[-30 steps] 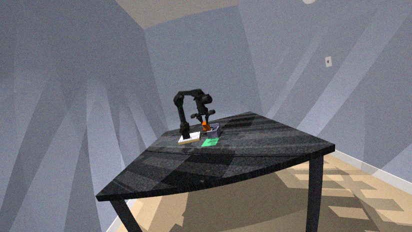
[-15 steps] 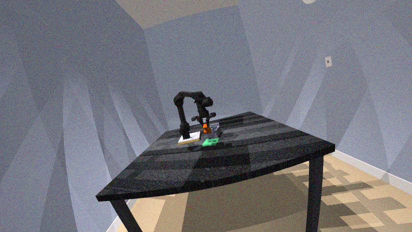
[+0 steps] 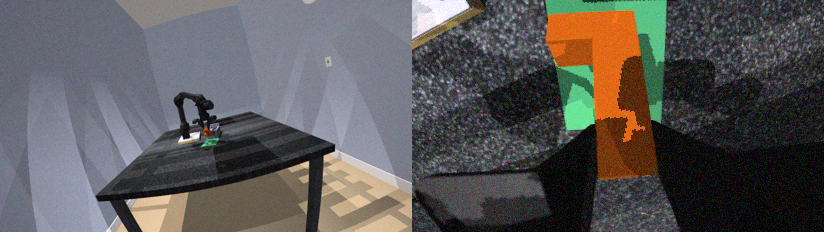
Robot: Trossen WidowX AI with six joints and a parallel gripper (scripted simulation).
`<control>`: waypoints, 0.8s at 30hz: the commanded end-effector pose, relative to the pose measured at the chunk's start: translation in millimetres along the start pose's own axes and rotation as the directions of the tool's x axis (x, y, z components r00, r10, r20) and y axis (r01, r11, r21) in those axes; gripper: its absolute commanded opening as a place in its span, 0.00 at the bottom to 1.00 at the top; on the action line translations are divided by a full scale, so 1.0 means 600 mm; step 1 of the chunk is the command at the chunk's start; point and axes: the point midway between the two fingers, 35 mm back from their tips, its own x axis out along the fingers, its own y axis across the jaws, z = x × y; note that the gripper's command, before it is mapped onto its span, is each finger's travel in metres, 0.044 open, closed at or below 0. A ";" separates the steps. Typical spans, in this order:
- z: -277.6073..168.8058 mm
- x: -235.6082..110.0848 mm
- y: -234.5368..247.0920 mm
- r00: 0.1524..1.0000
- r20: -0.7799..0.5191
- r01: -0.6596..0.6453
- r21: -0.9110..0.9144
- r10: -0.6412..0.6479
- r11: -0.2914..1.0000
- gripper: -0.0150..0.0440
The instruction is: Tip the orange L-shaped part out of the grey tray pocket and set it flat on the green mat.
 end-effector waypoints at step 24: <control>0.001 0.063 0.002 1.000 0.002 -0.004 -0.005 0.004 1.000 0.25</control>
